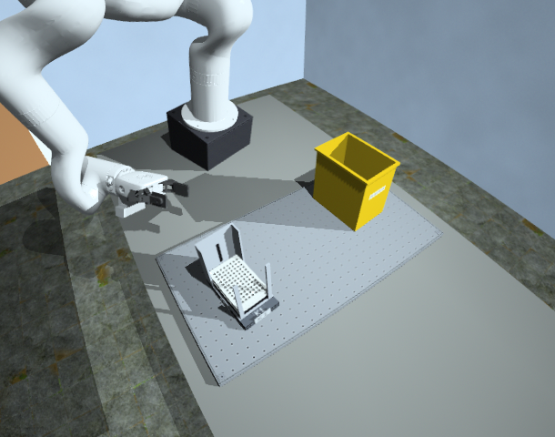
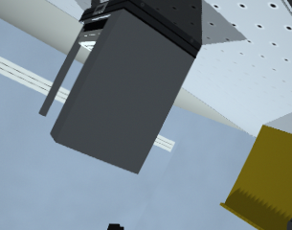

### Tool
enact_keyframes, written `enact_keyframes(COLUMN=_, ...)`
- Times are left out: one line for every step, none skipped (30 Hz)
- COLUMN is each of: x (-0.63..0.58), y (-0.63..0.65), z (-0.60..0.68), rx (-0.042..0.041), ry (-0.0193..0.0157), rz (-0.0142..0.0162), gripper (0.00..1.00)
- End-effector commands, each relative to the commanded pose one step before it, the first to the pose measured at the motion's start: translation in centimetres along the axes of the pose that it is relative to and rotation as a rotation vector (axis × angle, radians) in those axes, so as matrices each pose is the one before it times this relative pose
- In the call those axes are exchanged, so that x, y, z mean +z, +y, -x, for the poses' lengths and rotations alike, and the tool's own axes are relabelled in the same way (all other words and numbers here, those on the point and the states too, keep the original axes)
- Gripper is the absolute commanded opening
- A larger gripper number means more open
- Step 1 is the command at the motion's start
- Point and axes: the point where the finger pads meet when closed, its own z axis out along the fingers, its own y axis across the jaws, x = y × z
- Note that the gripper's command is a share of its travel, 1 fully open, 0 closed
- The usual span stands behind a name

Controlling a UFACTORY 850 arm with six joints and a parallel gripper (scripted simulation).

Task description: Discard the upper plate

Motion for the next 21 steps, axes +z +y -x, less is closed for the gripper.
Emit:
enact_keyframes(x=-0.014, y=-0.057, z=0.018, rx=-0.00116, ry=-0.00007, rz=-0.00011, gripper=1.0)
enact_keyframes(x=0.0, y=0.0, z=0.0, rx=0.0, ry=0.0, rz=0.0, gripper=1.0)
enact_keyframes(x=0.0, y=0.0, z=0.0, rx=0.0, ry=0.0, rz=0.0, gripper=1.0)
enact_keyframes(x=0.0, y=0.0, z=0.0, rx=0.0, ry=0.0, rz=0.0, gripper=1.0)
enact_keyframes(x=0.0, y=0.0, z=0.0, rx=0.0, ry=0.0, rz=0.0, gripper=1.0)
enact_keyframes(x=0.0, y=0.0, z=0.0, rx=0.0, ry=0.0, rz=0.0, gripper=1.0)
enact_keyframes(x=0.0, y=0.0, z=0.0, rx=0.0, ry=0.0, rz=0.0, gripper=1.0)
enact_keyframes(x=0.0, y=0.0, z=0.0, rx=0.0, ry=0.0, rz=0.0, gripper=1.0)
enact_keyframes(x=0.0, y=0.0, z=0.0, rx=0.0, ry=0.0, rz=0.0, gripper=1.0)
enact_keyframes(x=0.0, y=0.0, z=0.0, rx=0.0, ry=0.0, rz=0.0, gripper=1.0)
enact_keyframes(x=0.0, y=0.0, z=0.0, rx=0.0, ry=0.0, rz=0.0, gripper=1.0)
enact_keyframes(x=0.0, y=0.0, z=0.0, rx=0.0, ry=0.0, rz=0.0, gripper=1.0)
enact_keyframes(x=0.0, y=0.0, z=0.0, rx=0.0, ry=0.0, rz=0.0, gripper=1.0)
enact_keyframes(x=0.0, y=0.0, z=0.0, rx=0.0, ry=0.0, rz=0.0, gripper=1.0)
enact_keyframes(x=0.0, y=0.0, z=0.0, rx=0.0, ry=0.0, rz=0.0, gripper=1.0)
enact_keyframes(x=0.0, y=0.0, z=0.0, rx=0.0, ry=0.0, rz=0.0, gripper=1.0)
enact_keyframes(x=0.0, y=0.0, z=0.0, rx=0.0, ry=0.0, rz=0.0, gripper=1.0)
enact_keyframes(x=0.455, y=0.162, z=0.127, rx=-0.00958, ry=-0.00013, rz=0.03193, gripper=1.0)
enact_keyframes(x=0.46, y=0.147, z=0.129, rx=-0.00958, ry=-0.00013, rz=0.03193, gripper=1.0)
enact_keyframes(x=0.464, y=0.131, z=0.13, rx=-0.00958, ry=-0.00013, rz=0.03193, gripper=1.0)
enact_keyframes(x=0.436, y=0.107, z=0.122, rx=-0.00958, ry=-0.00013, rz=0.03193, gripper=1.0)
